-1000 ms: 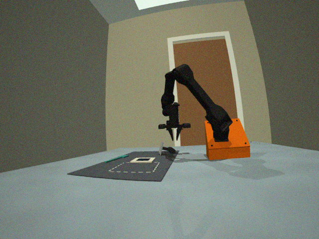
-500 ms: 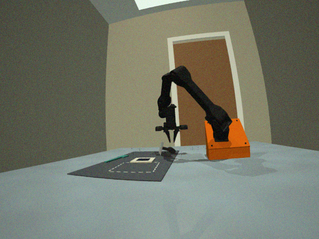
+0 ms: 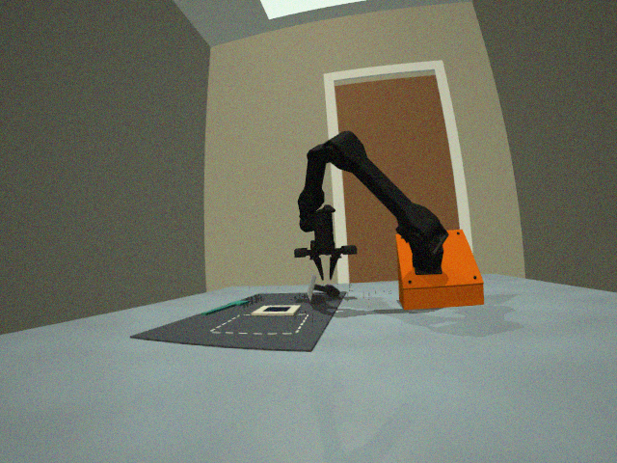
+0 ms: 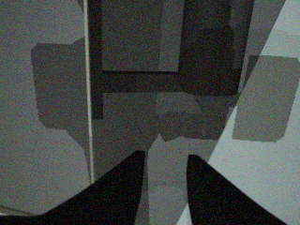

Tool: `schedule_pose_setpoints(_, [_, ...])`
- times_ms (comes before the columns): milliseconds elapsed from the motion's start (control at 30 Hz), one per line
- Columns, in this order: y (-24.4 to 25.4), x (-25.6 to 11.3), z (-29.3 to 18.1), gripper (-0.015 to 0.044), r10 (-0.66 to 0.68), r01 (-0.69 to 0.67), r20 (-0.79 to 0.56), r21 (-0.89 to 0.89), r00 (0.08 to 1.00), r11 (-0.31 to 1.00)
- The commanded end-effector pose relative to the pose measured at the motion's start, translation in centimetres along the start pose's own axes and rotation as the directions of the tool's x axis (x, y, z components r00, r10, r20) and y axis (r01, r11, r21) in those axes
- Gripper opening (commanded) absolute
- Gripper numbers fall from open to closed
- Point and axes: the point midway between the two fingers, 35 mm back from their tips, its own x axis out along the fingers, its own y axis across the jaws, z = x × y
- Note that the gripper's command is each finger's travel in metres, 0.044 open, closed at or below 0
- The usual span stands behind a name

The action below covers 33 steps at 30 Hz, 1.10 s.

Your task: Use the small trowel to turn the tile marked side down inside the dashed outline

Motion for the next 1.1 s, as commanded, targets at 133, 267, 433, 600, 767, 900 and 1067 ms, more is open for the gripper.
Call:
schedule_pose_setpoints(133, [1.7, 0.0, 0.0, 0.01, 0.005, -0.005, 0.0, -0.002, 1.0, 1.0])
schedule_pose_setpoints(267, [2.6, 0.0, 0.0, 0.01, 0.005, -0.005, 0.0, -0.002, 1.0, 1.0])
schedule_pose_setpoints(433, [3.5, 0.0, 0.0, 0.01, 0.005, -0.005, -0.001, -0.002, 1.0, 1.0])
schedule_pose_setpoints(600, [4.7, 0.0, -0.1, 0.01, 0.006, -0.006, -0.001, -0.003, 1.0, 1.0])
schedule_pose_setpoints(767, [5.8, 0.0, -0.1, 0.01, 0.006, -0.006, -0.001, -0.003, 1.0, 1.0])
schedule_pose_setpoints(900, [6.7, 0.0, -0.1, 0.01, 0.006, -0.006, -0.001, -0.003, 1.0, 1.0])
schedule_pose_setpoints(1067, [7.7, 0.0, -0.1, 0.01, 0.007, -0.007, -0.001, -0.004, 1.0, 1.0])
